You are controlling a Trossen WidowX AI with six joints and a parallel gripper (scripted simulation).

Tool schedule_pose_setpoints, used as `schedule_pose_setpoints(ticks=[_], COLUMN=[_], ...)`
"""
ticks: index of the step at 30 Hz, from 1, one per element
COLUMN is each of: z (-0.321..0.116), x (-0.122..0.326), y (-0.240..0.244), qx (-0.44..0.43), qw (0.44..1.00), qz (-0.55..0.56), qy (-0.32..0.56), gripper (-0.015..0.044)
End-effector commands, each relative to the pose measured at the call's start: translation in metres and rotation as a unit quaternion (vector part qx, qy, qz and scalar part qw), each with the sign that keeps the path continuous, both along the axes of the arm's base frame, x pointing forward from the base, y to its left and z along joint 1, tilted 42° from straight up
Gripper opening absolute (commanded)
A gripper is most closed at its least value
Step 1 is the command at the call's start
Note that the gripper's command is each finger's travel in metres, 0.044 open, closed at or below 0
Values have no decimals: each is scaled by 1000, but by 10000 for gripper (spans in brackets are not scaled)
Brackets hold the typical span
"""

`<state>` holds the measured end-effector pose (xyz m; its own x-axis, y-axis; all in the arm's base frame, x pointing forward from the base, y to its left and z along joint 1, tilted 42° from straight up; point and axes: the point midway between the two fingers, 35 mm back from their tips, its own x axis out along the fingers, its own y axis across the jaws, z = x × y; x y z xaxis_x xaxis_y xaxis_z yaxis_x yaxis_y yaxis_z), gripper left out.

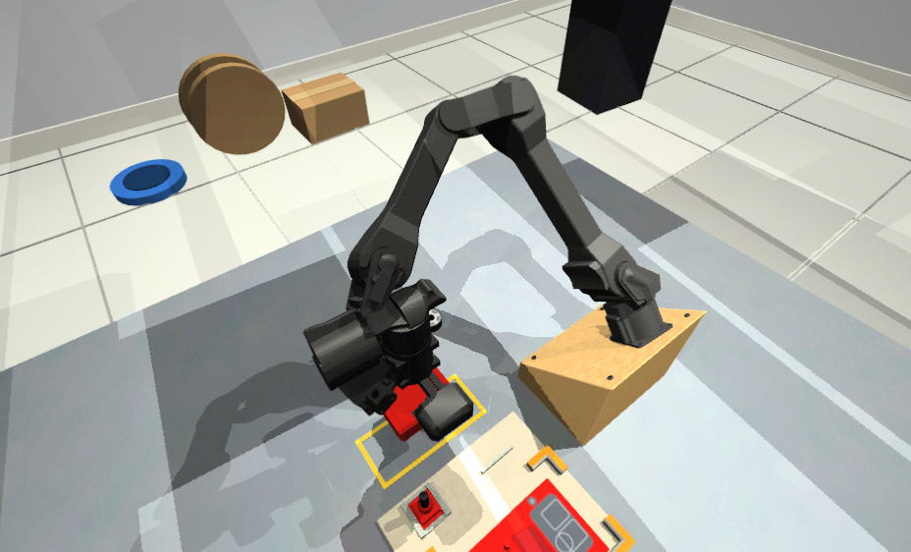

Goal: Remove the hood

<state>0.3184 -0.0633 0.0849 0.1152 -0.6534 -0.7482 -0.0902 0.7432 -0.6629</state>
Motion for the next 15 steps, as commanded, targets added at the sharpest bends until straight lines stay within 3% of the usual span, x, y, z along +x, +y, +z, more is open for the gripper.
schedule_pose_setpoints(ticks=[1, 15], z=[-5, -14], x=[0, 2], y=[-3, -11], qx=[-2, -2], qw=[1000, 1000], qz=[2, 2], qy=[4, 4], gripper=[0, 0])
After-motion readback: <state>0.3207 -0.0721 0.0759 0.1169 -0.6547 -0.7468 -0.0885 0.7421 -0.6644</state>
